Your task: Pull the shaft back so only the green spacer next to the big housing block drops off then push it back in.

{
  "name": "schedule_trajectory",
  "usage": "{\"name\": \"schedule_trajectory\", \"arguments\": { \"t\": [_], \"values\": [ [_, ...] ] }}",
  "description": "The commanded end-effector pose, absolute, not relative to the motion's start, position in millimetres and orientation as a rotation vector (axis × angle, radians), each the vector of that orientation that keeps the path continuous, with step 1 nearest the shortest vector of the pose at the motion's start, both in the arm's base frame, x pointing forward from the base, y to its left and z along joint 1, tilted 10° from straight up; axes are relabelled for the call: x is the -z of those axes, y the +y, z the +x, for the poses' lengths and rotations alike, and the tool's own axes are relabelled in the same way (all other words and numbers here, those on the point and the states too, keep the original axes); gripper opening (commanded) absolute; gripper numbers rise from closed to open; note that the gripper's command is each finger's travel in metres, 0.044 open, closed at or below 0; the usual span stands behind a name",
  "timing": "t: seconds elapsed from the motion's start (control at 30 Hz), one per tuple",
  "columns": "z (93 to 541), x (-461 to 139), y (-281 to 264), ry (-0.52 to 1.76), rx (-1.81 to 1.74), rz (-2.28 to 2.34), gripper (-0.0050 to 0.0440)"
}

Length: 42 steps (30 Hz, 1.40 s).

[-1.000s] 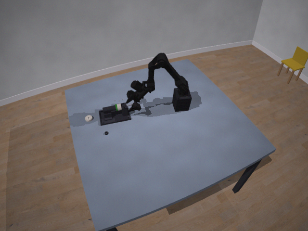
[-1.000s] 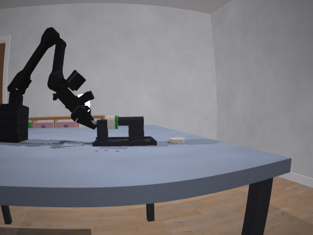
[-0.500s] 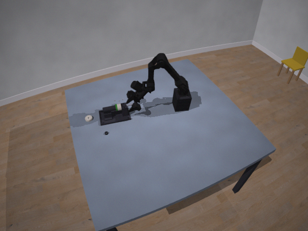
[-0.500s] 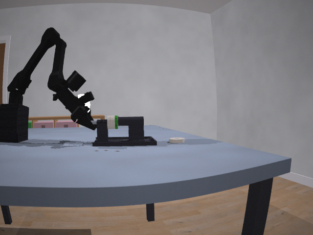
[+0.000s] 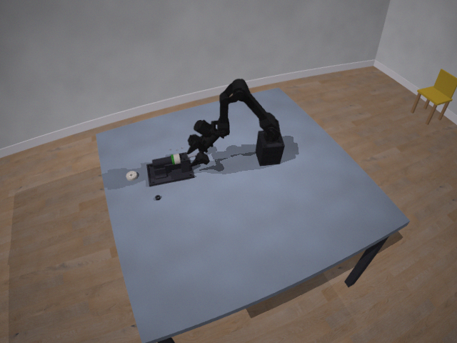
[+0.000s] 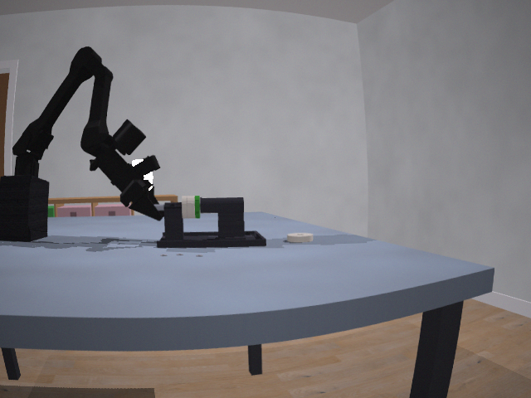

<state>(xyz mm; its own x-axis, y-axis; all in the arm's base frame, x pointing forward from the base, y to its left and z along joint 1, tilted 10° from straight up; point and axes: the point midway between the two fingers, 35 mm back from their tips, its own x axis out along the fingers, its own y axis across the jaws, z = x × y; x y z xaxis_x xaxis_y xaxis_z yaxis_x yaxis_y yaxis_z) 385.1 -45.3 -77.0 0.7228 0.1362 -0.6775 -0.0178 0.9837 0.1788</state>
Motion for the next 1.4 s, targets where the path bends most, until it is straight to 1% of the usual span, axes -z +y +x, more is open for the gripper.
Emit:
{"name": "schedule_trajectory", "arguments": {
  "t": [0.0,0.1,0.5,0.57,0.63,0.67,1.07,1.13,1.17,1.37],
  "values": [
    [384.9,78.9,-46.4,0.761,-0.081,0.168,0.044],
    [384.9,78.9,-46.4,0.761,-0.081,0.168,0.044],
    [385.2,77.4,-45.9,0.759,-0.084,0.165,0.0152],
    [385.2,77.4,-45.9,0.759,-0.084,0.165,0.0152],
    [385.2,77.4,-45.9,0.759,-0.084,0.165,0.0104],
    [385.2,77.4,-45.9,0.759,-0.084,0.165,0.0104],
    [385.2,77.4,-45.9,0.759,-0.084,0.165,0.0024],
    [385.2,77.4,-45.9,0.759,-0.084,0.165,0.0024],
    [385.1,77.4,-45.9,0.759,-0.083,0.165,0.0],
    [381.9,77.4,-45.9,0.761,-0.081,0.168,0.0]
  ]
}}
